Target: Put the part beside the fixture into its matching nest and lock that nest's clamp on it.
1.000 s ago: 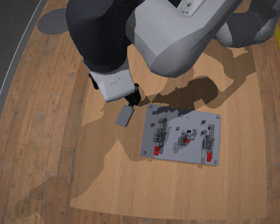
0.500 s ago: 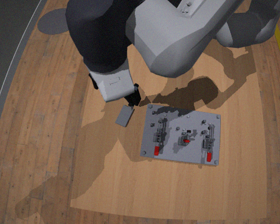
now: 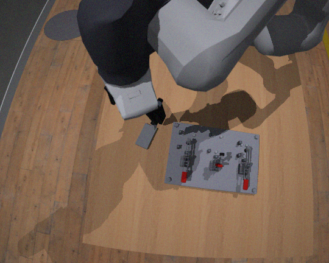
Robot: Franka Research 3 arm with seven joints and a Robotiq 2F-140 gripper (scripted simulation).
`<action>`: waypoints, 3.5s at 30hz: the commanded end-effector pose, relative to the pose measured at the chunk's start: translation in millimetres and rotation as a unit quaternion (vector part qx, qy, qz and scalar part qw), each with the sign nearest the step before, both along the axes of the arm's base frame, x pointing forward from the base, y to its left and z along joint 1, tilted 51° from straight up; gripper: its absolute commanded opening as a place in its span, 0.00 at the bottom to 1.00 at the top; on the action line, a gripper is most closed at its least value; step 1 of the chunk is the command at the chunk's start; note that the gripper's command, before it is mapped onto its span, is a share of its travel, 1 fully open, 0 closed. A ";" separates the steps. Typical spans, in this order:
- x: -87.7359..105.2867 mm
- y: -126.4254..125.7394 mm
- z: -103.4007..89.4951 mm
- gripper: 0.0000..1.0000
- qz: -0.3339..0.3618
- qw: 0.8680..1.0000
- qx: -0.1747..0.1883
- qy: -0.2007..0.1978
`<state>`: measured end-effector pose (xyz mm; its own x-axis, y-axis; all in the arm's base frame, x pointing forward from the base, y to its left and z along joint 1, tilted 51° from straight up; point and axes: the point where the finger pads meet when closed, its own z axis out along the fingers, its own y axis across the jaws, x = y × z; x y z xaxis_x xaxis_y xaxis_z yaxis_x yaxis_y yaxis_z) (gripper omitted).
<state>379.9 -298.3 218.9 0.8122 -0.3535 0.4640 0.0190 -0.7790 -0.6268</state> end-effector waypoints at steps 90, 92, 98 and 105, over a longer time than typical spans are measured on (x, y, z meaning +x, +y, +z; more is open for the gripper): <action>87.4 77.5 -95.2 0.58 -0.004 1.000 0.003 0.002; 88.4 78.3 -96.1 0.58 -0.004 1.000 0.003 0.002; 93.5 83.2 -101.7 0.58 -0.004 1.000 0.003 0.002; 99.0 88.4 -107.6 0.58 -0.004 1.000 0.003 0.002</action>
